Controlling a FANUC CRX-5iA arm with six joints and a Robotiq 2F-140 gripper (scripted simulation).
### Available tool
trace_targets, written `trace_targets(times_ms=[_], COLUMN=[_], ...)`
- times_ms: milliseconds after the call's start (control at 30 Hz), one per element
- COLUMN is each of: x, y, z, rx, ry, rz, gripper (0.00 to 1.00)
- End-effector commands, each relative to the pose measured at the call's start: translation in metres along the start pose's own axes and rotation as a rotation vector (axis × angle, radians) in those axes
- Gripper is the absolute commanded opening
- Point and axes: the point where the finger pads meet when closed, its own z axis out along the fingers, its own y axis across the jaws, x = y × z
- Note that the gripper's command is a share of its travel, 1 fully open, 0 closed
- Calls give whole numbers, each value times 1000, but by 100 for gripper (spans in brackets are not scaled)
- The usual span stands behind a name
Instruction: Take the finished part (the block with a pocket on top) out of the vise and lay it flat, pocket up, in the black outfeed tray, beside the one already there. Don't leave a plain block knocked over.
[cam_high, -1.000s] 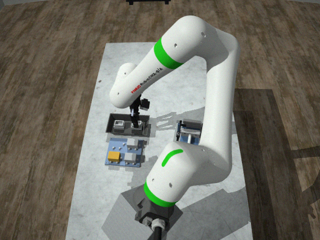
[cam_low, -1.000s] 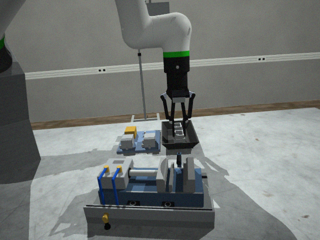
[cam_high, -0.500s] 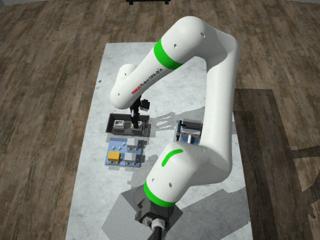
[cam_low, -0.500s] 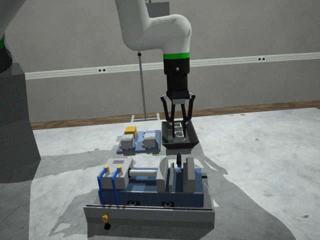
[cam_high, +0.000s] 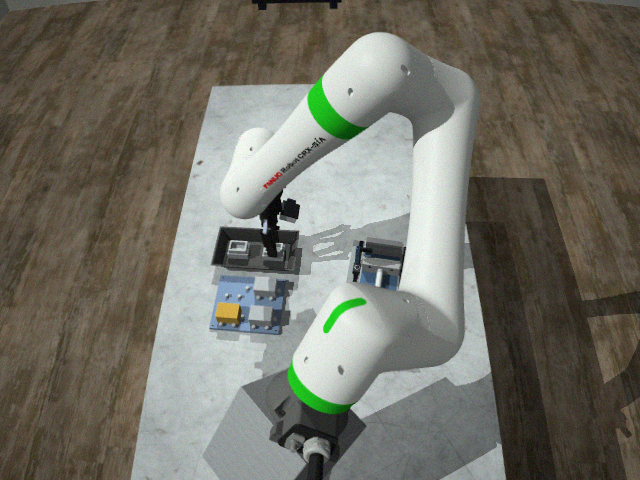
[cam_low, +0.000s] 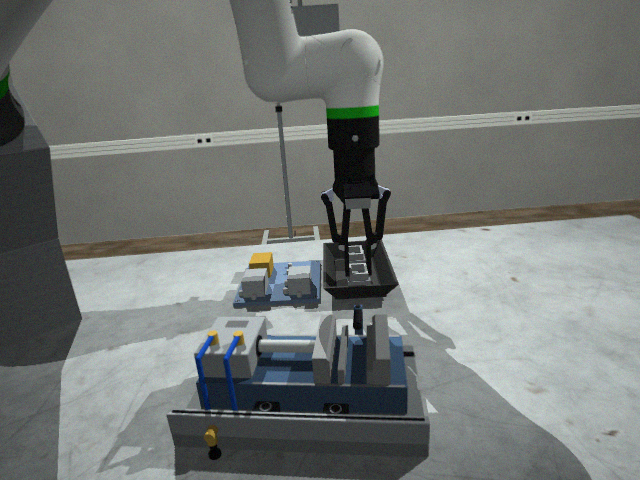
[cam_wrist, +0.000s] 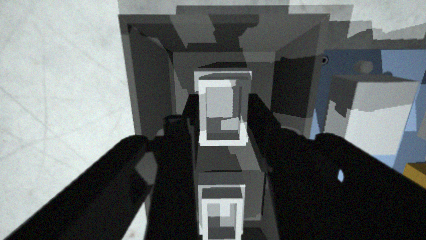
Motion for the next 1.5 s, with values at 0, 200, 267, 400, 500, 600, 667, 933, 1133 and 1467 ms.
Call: trace_targets(times_ms=[0,200,267,400,500,600,667,933,1133,1467], x=[0,0,0,0,0,0,0,0,0,0], y=[-1,-1,-1,-1,-1,-1,-1,-1,-1,-1], z=[-1,-1,-1,-1,-1,-1,-1,-1,-1,-1], rx=[2,2,2,2,2,2,2,2,2,2], ry=[-1,-1,-1,-1,-1,-1,-1,-1,-1,-1], rz=[0,0,0,0,0,0,0,0,0,0], gripper=[10,10,10,10,10,10,10,10,46,46])
